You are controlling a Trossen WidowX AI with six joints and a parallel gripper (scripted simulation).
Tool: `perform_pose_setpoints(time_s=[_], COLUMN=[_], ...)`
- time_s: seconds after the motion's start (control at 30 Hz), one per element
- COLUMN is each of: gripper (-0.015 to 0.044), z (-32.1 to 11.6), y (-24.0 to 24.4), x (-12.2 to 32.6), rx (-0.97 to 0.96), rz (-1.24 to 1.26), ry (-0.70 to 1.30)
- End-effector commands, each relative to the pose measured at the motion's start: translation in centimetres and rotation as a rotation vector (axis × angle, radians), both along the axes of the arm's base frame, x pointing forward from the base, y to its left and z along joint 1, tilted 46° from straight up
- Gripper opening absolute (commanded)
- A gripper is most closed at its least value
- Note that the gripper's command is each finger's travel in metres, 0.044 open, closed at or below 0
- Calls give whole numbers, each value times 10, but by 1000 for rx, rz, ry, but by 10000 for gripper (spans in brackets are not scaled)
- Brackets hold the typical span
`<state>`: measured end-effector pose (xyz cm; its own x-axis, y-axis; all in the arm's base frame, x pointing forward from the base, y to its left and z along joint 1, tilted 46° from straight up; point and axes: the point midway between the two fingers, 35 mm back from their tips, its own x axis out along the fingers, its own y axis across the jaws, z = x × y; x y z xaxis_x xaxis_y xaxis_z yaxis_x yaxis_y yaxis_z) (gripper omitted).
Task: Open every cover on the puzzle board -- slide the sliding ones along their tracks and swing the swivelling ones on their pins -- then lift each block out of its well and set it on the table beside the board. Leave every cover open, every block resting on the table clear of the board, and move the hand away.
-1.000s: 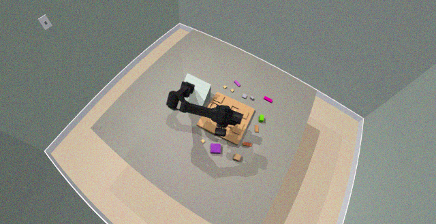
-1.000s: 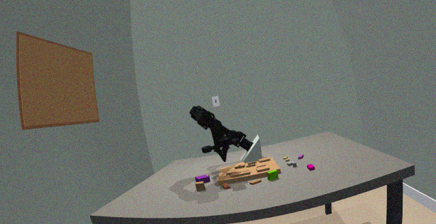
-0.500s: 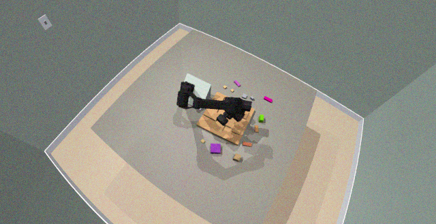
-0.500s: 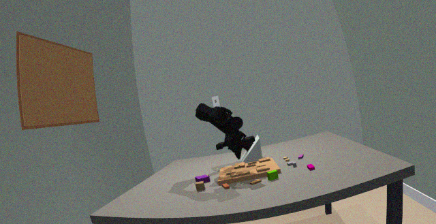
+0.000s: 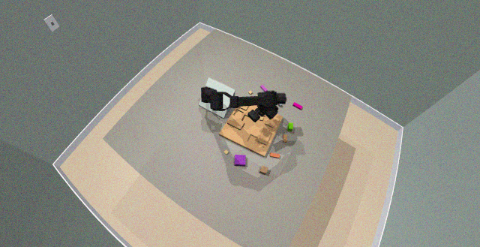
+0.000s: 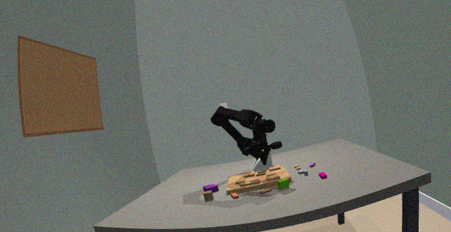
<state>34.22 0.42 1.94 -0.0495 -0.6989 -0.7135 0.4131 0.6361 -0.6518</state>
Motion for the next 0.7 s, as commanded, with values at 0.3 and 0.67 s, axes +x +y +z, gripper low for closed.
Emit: perform_pose_setpoints(time_s=[0.3, 0.67], gripper=[0, 0], z=[-20, -24], y=[16, 13], x=[5, 5], rx=[23, 23], rz=[524, 524], ry=[522, 522])
